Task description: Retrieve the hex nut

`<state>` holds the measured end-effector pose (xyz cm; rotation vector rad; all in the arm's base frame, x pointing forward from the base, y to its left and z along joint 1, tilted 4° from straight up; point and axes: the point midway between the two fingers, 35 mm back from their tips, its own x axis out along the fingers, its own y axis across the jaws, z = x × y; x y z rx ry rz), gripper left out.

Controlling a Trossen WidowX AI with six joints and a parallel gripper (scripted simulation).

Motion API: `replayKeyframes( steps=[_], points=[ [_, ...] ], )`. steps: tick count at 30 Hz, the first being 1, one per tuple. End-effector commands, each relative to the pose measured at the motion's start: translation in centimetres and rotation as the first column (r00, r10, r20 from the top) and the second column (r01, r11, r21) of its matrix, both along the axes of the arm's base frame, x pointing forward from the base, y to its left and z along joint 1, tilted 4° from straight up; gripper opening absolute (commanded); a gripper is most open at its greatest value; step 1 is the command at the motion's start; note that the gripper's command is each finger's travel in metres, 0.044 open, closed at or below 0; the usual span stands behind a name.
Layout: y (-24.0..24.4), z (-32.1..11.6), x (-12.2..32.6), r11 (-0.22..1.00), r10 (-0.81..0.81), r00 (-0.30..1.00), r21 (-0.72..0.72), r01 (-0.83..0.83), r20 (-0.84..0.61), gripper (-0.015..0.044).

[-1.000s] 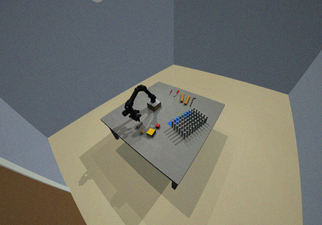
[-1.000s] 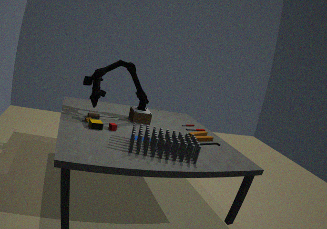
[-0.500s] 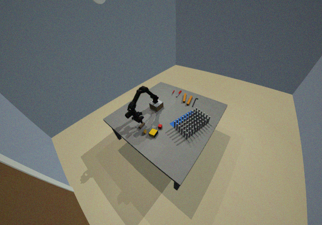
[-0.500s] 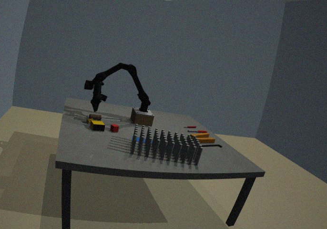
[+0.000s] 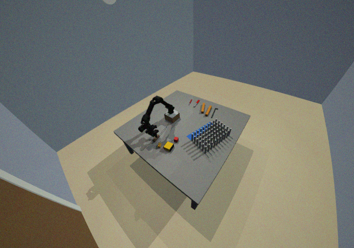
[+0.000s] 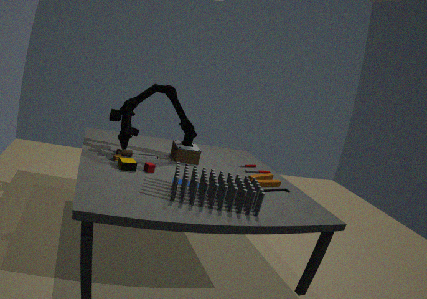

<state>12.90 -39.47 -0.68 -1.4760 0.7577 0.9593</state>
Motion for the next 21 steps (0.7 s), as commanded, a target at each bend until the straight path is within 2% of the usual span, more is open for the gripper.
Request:
replayKeyframes(
  steps=[1, 9, 12, 20, 21],
  points=[
    [0.2, -0.9, 0.0, 1.0, 0.005, 1.0, 0.006, -0.005, 0.0, 0.028],
    [0.3, -1.9, 0.1, 1.0, 0.007, 1.0, 0.006, -0.007, 0.001, 0.028],
    [0.3, -1.9, 0.1, 1.0, 0.007, 1.0, 0.006, -0.007, 0.001, 0.0201],
    [0.3, -1.9, 0.1, 1.0, 0.007, 1.0, 0.006, -0.007, 0.001, 0.0148],
    [0.3, -1.8, 0.1, 1.0, 0.007, 1.0, 0.006, -0.007, 0.001, 0.0122]
  ],
)
